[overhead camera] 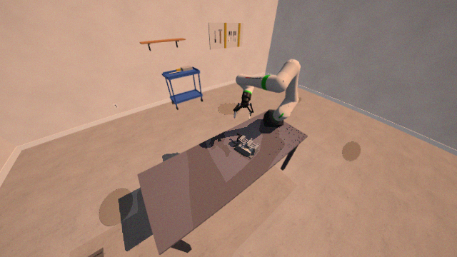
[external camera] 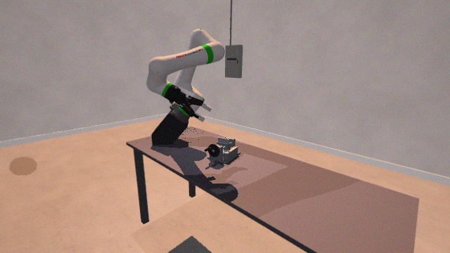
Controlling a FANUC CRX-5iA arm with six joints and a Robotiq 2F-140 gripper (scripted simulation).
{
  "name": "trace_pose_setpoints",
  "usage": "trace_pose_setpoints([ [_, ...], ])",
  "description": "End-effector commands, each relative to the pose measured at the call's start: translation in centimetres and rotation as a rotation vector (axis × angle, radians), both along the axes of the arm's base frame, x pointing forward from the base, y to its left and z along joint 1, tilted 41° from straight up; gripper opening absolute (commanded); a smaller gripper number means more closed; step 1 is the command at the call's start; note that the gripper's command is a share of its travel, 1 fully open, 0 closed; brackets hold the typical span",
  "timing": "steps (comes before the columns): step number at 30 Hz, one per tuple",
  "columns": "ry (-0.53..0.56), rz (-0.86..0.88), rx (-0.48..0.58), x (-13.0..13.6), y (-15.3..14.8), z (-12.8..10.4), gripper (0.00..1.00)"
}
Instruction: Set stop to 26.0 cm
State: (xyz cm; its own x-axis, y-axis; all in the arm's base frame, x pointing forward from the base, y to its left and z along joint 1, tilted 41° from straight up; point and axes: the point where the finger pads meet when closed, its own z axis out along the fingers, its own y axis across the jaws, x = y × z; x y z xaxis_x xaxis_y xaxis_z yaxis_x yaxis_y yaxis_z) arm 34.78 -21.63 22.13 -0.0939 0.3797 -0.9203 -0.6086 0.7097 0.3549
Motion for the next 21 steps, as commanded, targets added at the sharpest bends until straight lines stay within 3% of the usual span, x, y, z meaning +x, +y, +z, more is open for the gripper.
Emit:
trace_pose_setpoints([
  [1, 0.000, 0.000, 0.000, -0.3, -0.4, 0.6, 1.00],
  [7, 0.005, 0.006, -0.018, -0.2, -0.2, 0.4, 1.00],
  [9, 0.027, 0.045, -0.121, 0.5, 1.3, -0.8, 1.00],
  [11, 0.047, 0.114, -0.300, 1.4, 3.7, -3.1, 1.00],
  [15, 0.040, 0.188, -0.480, 2.0, 5.5, -5.8, 1.00],
  [20, 0.025, 0.288, -0.729, 2.3, 5.8, -6.9, 1.00],
  [21, 0.025, 0.288, -0.729, 2.3, 5.8, -6.9, 1.00],
])
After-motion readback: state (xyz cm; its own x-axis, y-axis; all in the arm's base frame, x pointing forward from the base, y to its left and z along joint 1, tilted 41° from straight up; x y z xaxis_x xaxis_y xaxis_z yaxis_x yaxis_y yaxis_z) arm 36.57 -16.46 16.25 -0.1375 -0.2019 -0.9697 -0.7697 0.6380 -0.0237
